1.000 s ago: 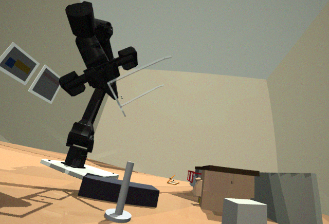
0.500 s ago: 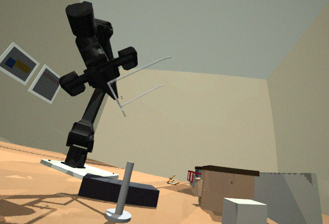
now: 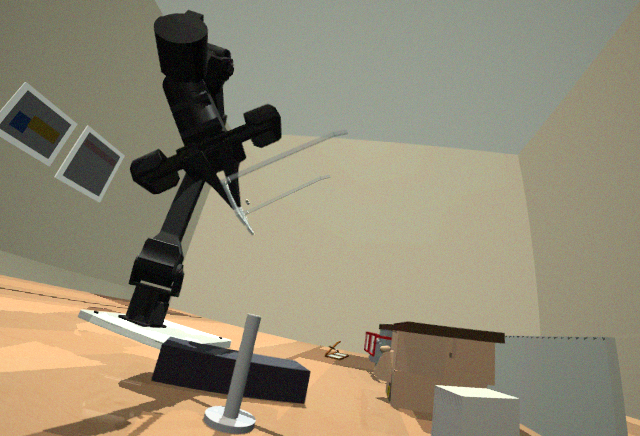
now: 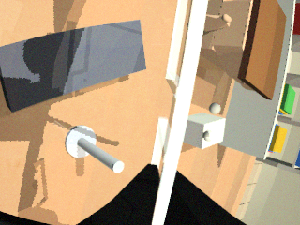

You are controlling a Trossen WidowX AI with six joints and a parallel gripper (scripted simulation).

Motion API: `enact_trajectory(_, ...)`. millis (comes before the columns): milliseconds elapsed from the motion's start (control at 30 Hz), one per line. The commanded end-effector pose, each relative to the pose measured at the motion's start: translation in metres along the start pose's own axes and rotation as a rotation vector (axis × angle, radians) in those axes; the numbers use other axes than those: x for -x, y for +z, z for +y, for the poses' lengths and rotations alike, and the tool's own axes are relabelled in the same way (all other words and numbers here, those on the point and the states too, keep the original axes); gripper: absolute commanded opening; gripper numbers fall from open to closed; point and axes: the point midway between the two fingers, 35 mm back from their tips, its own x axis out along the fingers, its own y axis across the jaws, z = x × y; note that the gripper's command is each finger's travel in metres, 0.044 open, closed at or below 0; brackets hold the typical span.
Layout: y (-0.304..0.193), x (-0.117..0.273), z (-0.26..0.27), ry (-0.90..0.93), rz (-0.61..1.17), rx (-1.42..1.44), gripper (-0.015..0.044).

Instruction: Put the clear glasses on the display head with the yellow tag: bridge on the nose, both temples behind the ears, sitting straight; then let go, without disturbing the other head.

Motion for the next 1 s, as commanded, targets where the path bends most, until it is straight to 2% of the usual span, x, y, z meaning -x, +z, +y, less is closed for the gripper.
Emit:
enact_trajectory(0, 0.009, -0.013, -0.003, 0.058, -0.031, -0.035, 0.0000)
enact_trajectory(467, 0.043, -0.051, -0.011, 0.262, -0.082, -0.131, 0.0000)
enact_trajectory(967, 0.080, -0.082, -0.015, 0.466, -0.040, -0.197, 0.0000)
